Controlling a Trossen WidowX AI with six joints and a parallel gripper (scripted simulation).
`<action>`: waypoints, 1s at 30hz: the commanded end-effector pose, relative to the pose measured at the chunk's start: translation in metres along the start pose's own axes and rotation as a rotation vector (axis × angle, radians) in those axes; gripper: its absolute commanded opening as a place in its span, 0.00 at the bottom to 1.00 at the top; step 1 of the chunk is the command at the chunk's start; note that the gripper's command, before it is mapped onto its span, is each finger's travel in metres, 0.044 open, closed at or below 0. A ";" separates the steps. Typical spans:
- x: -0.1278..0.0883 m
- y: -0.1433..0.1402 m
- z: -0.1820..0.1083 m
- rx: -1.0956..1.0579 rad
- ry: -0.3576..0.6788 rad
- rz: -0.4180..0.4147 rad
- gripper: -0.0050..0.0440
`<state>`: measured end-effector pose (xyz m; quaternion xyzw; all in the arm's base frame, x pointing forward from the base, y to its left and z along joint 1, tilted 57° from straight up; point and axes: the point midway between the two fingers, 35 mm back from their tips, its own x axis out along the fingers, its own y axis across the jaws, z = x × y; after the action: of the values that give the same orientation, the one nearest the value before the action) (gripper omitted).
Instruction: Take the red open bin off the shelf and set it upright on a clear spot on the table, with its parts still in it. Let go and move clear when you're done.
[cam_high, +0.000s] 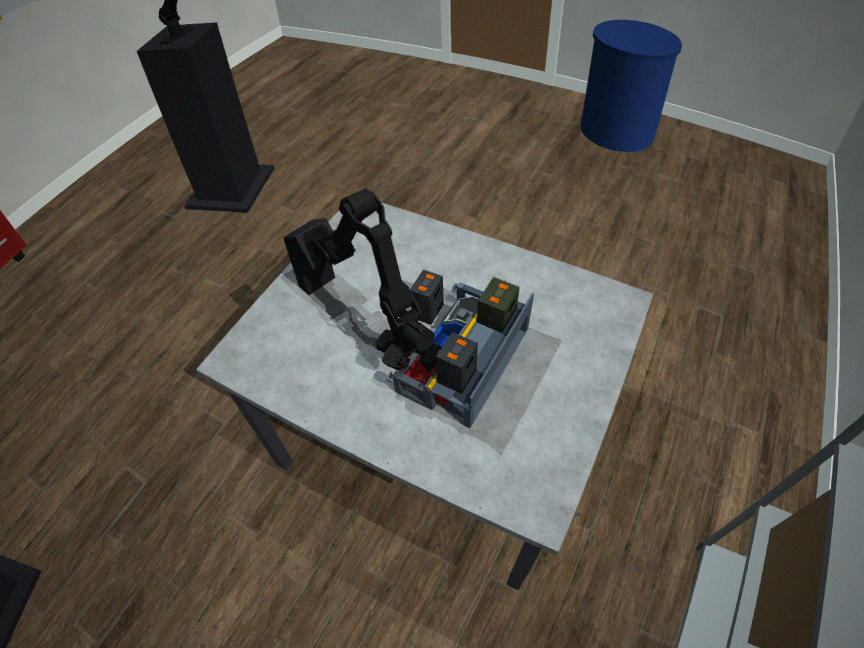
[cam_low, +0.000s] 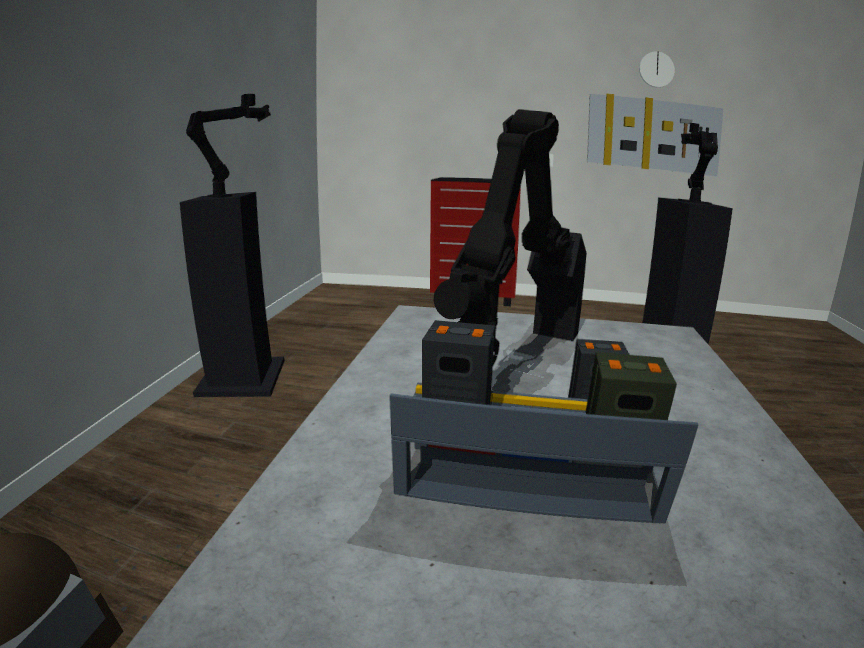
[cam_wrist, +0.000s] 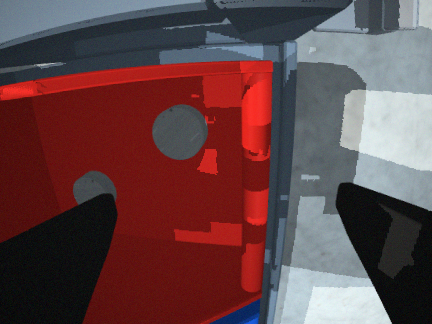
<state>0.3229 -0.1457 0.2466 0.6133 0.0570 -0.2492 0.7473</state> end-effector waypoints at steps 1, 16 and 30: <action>0.001 0.003 0.000 -0.002 0.000 0.008 0.97; 0.009 0.000 0.000 -0.002 0.000 0.008 0.97; 0.009 0.001 0.000 -0.003 0.000 0.012 0.97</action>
<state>0.3316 -0.1485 0.2374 0.6138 0.0619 -0.2499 0.7463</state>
